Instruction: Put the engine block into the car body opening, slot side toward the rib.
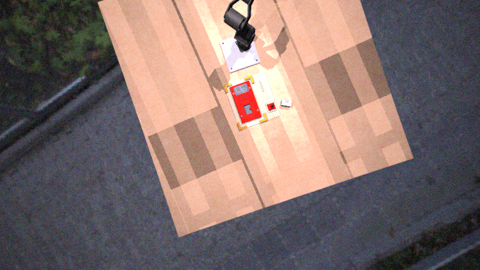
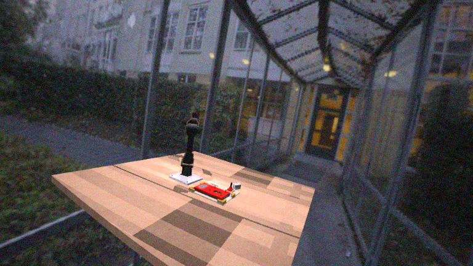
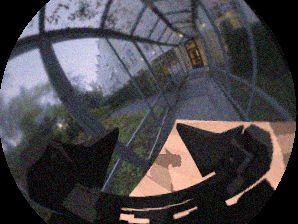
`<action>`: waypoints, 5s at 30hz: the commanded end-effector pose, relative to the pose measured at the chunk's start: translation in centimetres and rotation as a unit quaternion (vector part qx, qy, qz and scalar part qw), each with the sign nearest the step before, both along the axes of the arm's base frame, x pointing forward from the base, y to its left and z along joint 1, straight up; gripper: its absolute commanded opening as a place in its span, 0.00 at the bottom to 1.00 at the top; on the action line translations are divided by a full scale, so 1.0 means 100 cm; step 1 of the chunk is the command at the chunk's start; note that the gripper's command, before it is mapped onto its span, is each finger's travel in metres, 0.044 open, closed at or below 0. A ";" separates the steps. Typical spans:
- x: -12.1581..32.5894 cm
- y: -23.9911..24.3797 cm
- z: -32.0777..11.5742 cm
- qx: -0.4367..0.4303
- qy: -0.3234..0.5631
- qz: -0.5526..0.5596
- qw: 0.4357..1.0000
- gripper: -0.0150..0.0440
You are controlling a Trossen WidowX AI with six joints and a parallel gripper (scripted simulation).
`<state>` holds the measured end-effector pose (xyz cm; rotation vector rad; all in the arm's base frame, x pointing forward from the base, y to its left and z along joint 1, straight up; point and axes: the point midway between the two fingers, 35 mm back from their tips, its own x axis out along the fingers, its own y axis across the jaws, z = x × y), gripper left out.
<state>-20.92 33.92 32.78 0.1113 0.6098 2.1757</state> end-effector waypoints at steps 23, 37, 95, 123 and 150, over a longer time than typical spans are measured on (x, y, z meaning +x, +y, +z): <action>0.178 0.077 -0.039 -0.027 -0.223 -0.195 0.955 1.00; 0.301 0.070 -0.073 -0.103 -0.371 -0.245 0.890 1.00; 0.591 -0.294 -0.214 -0.328 -0.582 0.255 0.699 1.00; 0.590 -0.291 -0.269 -0.328 -0.582 0.255 0.699 1.00; 0.590 -0.291 -0.287 -0.328 -0.582 0.255 0.699 0.58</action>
